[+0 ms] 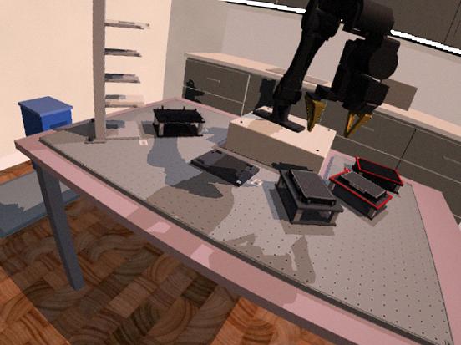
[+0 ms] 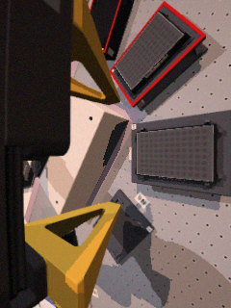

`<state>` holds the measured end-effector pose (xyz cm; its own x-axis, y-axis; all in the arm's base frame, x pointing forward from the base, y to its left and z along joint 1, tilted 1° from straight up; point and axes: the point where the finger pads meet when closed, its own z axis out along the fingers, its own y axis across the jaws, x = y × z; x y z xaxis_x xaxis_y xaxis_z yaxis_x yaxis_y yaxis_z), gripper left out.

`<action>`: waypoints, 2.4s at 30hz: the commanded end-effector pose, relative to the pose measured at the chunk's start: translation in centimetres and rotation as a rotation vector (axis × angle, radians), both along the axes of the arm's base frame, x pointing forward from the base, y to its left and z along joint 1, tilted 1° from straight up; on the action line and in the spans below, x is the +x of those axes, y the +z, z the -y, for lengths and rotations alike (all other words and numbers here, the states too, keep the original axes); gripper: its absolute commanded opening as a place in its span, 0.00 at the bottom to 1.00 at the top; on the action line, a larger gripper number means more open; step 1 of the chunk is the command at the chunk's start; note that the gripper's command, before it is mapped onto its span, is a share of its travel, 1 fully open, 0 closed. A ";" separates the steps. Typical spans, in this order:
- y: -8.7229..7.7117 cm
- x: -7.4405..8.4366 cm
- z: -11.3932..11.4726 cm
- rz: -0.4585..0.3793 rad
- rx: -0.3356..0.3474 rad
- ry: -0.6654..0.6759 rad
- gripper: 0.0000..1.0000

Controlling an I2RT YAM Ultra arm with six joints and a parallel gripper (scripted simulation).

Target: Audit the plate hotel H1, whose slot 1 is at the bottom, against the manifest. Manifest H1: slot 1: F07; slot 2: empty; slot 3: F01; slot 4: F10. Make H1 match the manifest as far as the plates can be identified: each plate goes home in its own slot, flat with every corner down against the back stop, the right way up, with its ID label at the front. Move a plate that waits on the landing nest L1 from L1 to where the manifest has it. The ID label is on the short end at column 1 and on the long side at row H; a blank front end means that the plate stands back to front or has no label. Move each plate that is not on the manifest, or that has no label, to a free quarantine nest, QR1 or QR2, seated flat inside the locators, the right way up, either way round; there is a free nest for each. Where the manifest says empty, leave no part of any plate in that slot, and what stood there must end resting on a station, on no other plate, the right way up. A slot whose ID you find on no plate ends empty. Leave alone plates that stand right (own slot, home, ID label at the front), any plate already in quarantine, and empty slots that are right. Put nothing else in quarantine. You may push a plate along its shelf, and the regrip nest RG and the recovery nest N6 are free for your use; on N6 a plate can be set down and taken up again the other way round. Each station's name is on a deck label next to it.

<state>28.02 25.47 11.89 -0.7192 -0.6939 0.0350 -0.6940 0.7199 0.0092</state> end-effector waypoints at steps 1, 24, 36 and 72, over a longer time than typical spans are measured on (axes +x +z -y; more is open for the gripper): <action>0.1 0.9 -0.8 0.044 0.039 -0.003 1.00; -6.6 1.0 -1.0 0.044 0.039 -0.003 1.00; -6.7 1.0 -1.0 0.044 0.039 -0.003 1.00; -8.3 1.0 -1.0 0.044 0.039 -0.003 1.00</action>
<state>28.60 26.08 3.36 -0.7204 -0.6936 0.0018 -0.6936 0.7204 0.0080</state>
